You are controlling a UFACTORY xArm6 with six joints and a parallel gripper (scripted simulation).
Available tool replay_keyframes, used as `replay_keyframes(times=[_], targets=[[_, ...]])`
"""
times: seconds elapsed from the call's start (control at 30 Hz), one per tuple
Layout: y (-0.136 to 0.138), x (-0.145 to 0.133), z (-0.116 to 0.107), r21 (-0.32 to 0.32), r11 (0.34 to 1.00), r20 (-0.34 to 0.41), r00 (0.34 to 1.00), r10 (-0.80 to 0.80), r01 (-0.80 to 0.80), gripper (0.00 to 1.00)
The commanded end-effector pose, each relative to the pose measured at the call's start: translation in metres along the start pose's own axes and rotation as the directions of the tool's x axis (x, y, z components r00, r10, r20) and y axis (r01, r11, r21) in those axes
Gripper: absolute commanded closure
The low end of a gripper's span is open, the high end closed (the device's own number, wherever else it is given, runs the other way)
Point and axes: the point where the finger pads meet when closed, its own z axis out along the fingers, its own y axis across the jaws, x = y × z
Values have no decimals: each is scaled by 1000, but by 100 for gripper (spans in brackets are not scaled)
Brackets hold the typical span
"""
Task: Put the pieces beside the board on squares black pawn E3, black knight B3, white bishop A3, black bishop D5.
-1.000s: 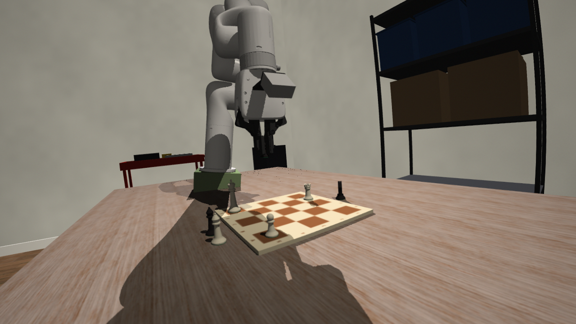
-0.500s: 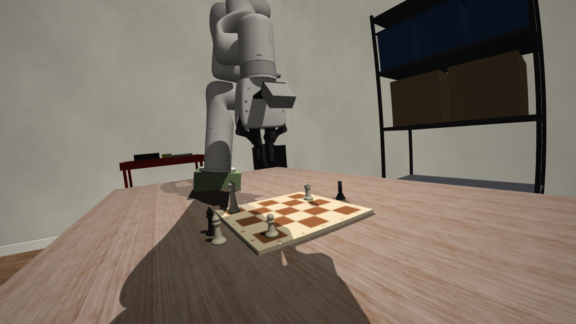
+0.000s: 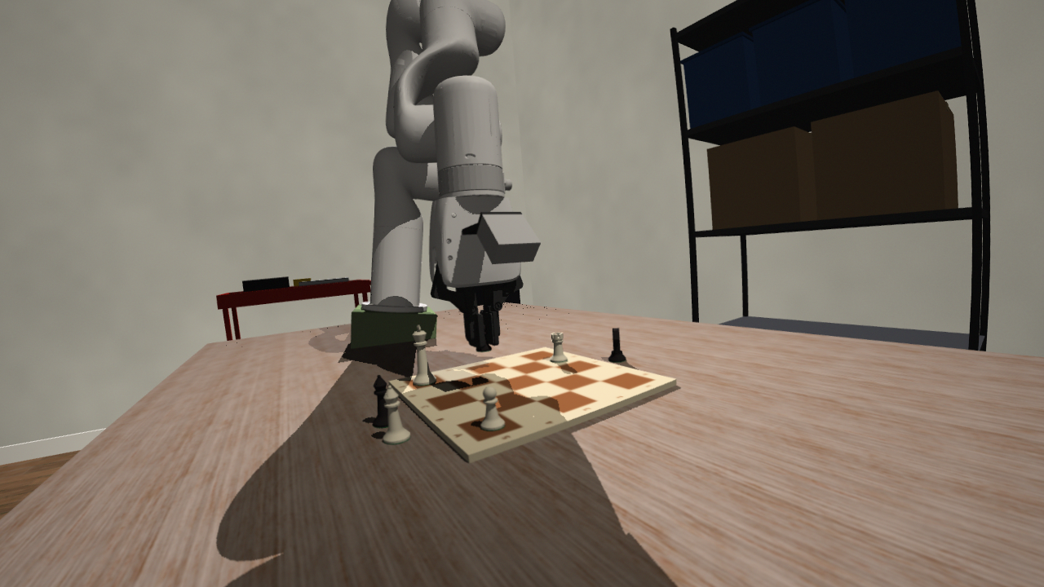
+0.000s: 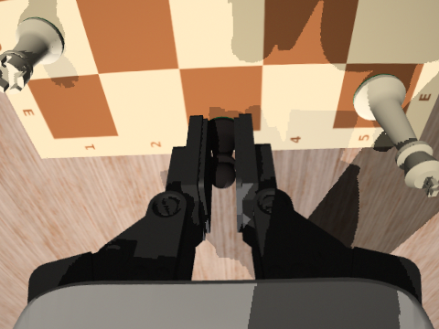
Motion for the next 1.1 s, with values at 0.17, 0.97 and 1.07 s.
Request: replay_keyframes(times=[0.17, 0.97, 1.07], targets=[[-1, 3, 17, 3, 1000, -6, 1000, -1, 1, 100], [-1, 3, 18, 3, 1000, -6, 1000, -1, 1, 100], [-1, 3, 18, 3, 1000, -6, 1000, -1, 1, 100]])
